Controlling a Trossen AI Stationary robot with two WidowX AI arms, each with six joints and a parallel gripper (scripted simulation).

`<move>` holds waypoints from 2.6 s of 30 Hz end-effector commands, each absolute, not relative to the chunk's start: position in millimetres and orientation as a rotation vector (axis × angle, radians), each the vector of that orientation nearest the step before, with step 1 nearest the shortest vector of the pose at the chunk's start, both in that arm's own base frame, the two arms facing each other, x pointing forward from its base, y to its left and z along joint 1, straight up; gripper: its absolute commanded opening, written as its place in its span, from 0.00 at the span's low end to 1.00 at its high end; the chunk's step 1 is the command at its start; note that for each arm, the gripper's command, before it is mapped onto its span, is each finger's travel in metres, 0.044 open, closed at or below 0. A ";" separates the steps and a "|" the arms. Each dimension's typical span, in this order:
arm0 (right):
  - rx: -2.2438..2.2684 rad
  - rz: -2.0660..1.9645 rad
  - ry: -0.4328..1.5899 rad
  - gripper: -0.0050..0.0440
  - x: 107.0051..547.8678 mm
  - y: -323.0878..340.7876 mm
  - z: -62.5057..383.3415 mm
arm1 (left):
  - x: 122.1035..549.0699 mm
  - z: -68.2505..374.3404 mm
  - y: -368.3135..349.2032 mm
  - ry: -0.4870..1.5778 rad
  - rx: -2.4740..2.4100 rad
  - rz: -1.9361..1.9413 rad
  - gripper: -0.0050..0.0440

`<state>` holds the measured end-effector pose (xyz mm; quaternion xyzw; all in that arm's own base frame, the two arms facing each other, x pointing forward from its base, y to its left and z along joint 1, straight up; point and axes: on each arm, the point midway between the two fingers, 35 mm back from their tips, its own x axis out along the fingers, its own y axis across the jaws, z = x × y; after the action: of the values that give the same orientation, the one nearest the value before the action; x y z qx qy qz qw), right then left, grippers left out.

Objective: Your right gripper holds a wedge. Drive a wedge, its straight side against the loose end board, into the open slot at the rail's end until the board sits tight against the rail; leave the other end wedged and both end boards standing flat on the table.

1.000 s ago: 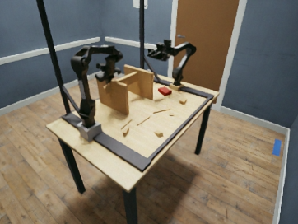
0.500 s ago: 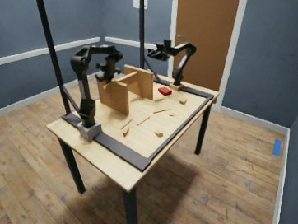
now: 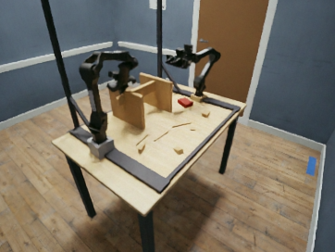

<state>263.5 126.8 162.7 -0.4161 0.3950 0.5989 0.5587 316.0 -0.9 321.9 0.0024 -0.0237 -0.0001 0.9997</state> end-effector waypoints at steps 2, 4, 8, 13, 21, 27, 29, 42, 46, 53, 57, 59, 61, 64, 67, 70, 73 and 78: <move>-0.979 1.413 0.945 0.00 262.2 126.3 159.9 | 314.2 327.7 -0.7 -0.064 0.007 -0.001 0.46; -0.995 1.403 0.914 0.00 266.8 125.4 171.1 | 314.2 327.7 -0.7 -0.064 0.007 -0.001 0.46; -0.995 1.401 0.903 0.00 266.2 121.1 186.3 | 314.2 327.7 -0.7 -0.064 0.007 -0.001 0.46; -0.988 1.408 0.912 0.00 267.2 115.8 198.9 | 314.2 327.7 -0.7 -0.064 0.007 -0.001 0.46; -0.988 1.411 0.919 0.00 266.8 108.9 215.4 | 314.2 327.7 -0.7 -0.064 0.007 -0.001 0.46; -0.988 1.409 0.914 0.00 267.1 103.5 230.8 | 314.2 327.7 -0.7 -0.064 0.007 -0.001 0.46; -0.988 1.411 0.917 0.00 266.7 103.5 230.2 | 314.2 327.7 -0.7 -0.064 0.007 -0.001 0.46; -0.987 1.410 0.916 0.00 266.8 103.5 230.4 | 314.2 327.7 -0.7 -0.064 0.007 -0.001 0.46; -0.974 1.312 0.923 0.00 268.3 97.3 227.0 | 314.0 328.2 -0.5 -0.066 0.006 -0.001 0.46; -0.914 1.032 0.863 0.00 293.4 87.2 225.6 | 313.6 329.7 -0.7 -0.070 0.003 -0.003 0.46; -0.904 0.994 0.847 0.00 297.1 85.9 227.0 | 313.4 330.4 -0.1 -0.071 0.002 0.001 0.46; -0.866 0.894 0.829 0.00 302.4 79.0 224.8 | 313.0 331.6 0.0 -0.074 0.001 0.001 0.46; -0.827 0.802 0.787 0.00 311.1 75.2 229.1 | 312.6 332.7 -0.6 -0.077 0.002 -0.003 0.46; -0.769 0.685 0.729 0.00 319.7 69.6 234.1 | 312.5 334.1 -0.4 -0.080 0.001 -0.003 0.46; -0.703 0.572 0.666 0.00 327.0 62.6 240.5 | 312.8 334.6 -0.4 -0.081 0.001 -0.003 0.46; -0.653 0.501 0.619 0.00 331.0 57.5 245.6 | 312.7 335.0 -0.4 -0.082 0.000 -0.003 0.46; -0.653 0.501 0.613 0.00 331.2 58.6 247.0 | 312.4 336.3 0.0 -0.085 0.001 0.000 0.46; -0.510 0.331 0.487 0.00 336.7 42.7 259.9 | 312.9 338.5 -0.4 -0.088 0.000 -0.004 0.46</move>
<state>335.4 51.3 246.6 -0.2809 0.2790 0.2092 0.8941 315.8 -0.3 322.3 0.0011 -0.0243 0.0002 0.9997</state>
